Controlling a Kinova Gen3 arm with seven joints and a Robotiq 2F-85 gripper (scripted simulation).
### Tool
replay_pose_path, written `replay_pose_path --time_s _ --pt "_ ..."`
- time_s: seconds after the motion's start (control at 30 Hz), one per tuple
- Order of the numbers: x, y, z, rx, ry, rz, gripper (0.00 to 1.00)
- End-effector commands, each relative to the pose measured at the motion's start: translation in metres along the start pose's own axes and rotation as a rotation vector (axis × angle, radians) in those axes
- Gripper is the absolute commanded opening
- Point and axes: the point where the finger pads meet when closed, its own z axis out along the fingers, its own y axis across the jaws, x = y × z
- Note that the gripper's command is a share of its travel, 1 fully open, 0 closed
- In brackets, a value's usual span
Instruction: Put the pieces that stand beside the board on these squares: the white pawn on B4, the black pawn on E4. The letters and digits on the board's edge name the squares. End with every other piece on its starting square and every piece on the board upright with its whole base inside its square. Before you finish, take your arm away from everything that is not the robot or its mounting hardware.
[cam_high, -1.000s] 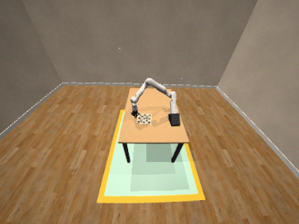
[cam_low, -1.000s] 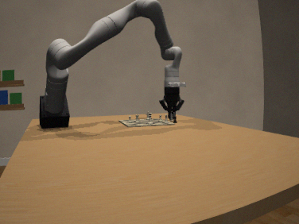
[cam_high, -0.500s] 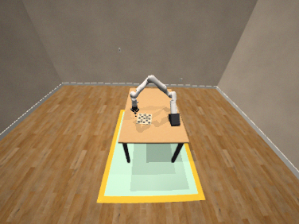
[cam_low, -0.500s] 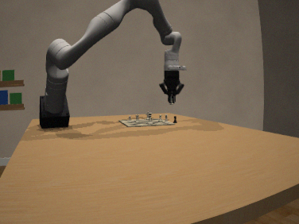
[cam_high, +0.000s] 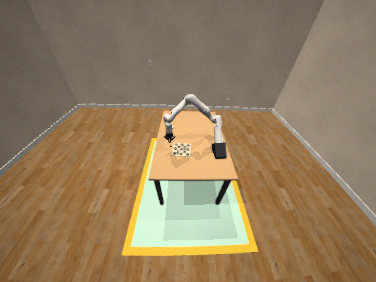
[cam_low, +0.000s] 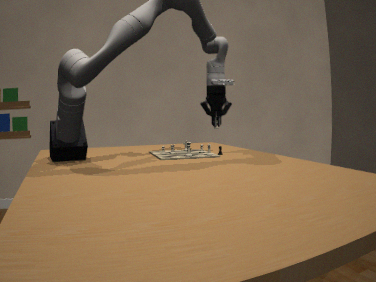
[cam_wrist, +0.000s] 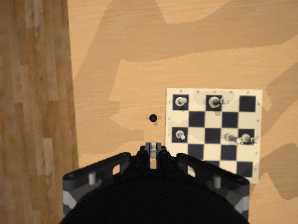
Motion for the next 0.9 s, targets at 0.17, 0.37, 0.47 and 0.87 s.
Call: replay_pose_path --time_s 0.17,0.37,0.47,0.87 --pt "0.008 0.021 -0.002 -0.004 0.001 -0.164 0.00" --pt "0.023 0.063 -0.005 -0.005 0.001 -0.481 0.00" --pt "0.027 0.077 -0.006 -0.003 0.001 -0.584 0.00" --pt "0.035 0.101 -0.008 0.004 -0.001 -0.769 0.00"
